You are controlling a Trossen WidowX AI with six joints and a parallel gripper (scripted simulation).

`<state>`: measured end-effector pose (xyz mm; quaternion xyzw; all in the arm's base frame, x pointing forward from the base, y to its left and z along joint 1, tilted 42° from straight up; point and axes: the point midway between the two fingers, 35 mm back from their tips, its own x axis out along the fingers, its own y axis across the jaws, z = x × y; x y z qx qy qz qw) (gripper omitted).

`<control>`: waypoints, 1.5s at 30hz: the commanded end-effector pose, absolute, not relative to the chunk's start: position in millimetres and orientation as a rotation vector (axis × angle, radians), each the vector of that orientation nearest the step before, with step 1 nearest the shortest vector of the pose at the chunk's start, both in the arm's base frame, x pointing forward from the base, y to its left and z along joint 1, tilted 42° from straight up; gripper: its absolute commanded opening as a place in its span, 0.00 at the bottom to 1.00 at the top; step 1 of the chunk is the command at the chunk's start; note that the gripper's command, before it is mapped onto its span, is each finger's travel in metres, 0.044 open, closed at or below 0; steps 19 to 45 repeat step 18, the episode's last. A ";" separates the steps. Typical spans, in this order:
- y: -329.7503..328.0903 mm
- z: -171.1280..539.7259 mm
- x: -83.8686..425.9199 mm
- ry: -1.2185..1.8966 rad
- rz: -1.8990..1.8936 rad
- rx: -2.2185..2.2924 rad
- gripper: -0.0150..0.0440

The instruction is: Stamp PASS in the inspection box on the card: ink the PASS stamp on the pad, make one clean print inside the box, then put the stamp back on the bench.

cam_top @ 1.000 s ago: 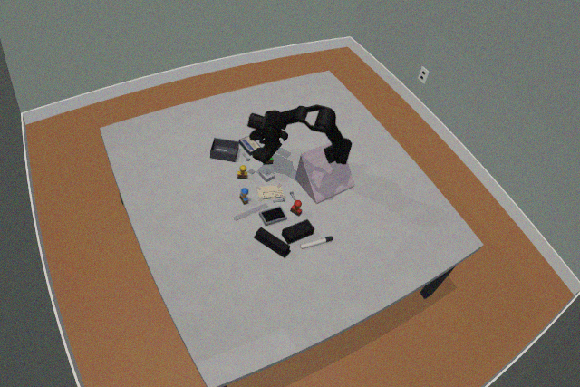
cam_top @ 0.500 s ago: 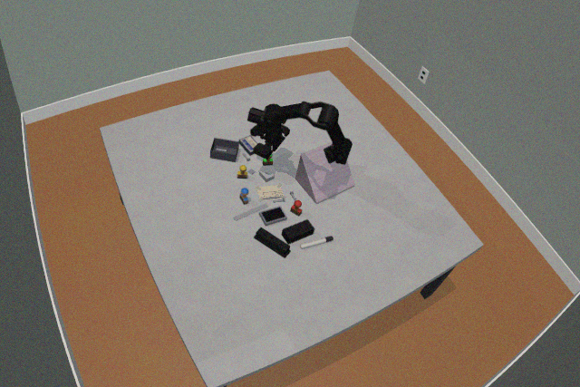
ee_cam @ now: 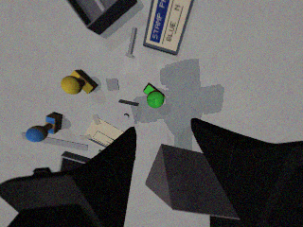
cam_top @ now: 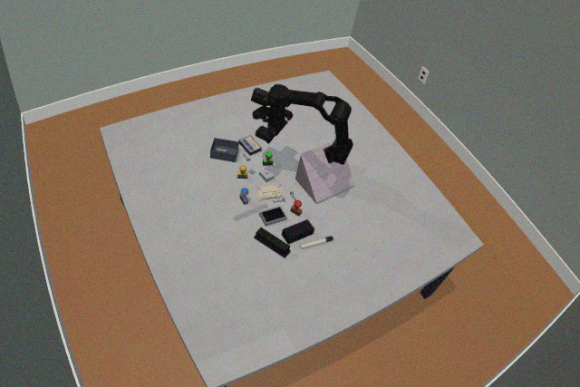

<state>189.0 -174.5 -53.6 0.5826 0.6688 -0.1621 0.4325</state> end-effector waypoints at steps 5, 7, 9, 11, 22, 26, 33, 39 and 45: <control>-176.2 -52.0 188.7 1.666 -0.403 1.441 0.70; -176.2 -52.0 188.7 1.666 -0.403 1.441 0.70; -176.2 -52.0 188.7 1.666 -0.403 1.441 0.70; -175.3 -52.9 189.0 1.666 -0.405 1.451 0.70; -175.3 -52.9 189.0 1.666 -0.405 1.451 0.70; -175.3 -52.9 189.0 1.666 -0.405 1.451 0.70; -175.3 -52.9 189.0 1.666 -0.405 1.451 0.70; -175.3 -52.9 189.0 1.666 -0.405 1.451 0.70; -175.3 -52.9 189.0 1.666 -0.405 1.451 0.70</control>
